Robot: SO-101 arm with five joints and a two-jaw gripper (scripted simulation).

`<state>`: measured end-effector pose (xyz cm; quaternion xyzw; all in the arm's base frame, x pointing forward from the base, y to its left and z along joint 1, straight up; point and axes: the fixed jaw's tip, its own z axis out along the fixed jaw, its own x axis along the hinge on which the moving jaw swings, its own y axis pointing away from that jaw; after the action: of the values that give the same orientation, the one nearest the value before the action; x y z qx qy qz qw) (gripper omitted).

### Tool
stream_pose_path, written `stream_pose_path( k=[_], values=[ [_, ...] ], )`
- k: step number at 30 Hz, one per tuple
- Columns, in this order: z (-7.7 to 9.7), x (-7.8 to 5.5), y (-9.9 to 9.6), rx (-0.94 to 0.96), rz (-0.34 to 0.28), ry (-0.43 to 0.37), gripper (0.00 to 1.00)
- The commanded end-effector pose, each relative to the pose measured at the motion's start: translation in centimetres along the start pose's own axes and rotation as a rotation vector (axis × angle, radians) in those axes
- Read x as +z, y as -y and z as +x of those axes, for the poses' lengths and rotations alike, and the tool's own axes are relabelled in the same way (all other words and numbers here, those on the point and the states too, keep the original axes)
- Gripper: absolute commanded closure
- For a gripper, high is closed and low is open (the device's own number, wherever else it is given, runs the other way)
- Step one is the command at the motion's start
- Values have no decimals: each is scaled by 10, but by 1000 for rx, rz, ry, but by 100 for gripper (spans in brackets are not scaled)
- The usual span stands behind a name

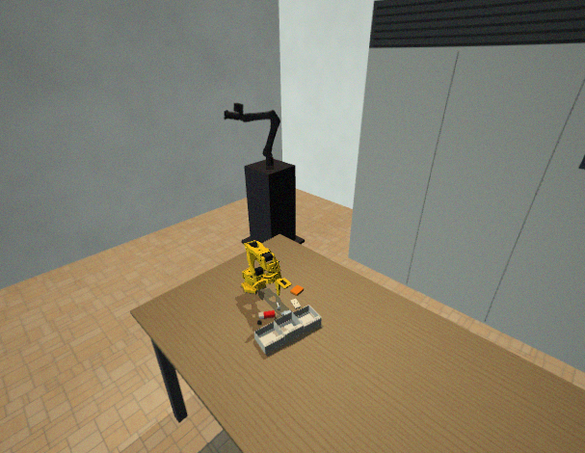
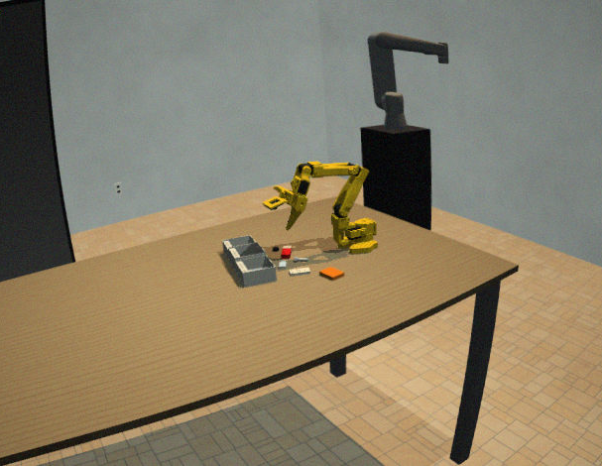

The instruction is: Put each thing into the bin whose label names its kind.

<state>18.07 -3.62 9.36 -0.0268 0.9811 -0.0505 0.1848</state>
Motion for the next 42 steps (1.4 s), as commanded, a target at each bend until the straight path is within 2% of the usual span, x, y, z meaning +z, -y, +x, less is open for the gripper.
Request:
stream_pose_path(
  k=[1, 2, 16, 18, 19, 33, 35, 36, 42],
  values=[
    [-6, -6, 2, -22, 8, 28, 0],
    [-1, -2, 0, -15, 0, 4, 0],
    [-5, -14, 2, -145, 6, 19, 0],
    [-5, -14, 2, -145, 6, 19, 0],
    [1, -8, 0, -138, -4, -9, 0],
    [-1, -14, 1, -269, 2, 8, 0],
    [-1, -14, 1, -269, 2, 8, 0],
    [4, -9, 0, -262, -12, -24, 0],
    [3, -12, 0, -318, -8, -16, 0]
  ],
)
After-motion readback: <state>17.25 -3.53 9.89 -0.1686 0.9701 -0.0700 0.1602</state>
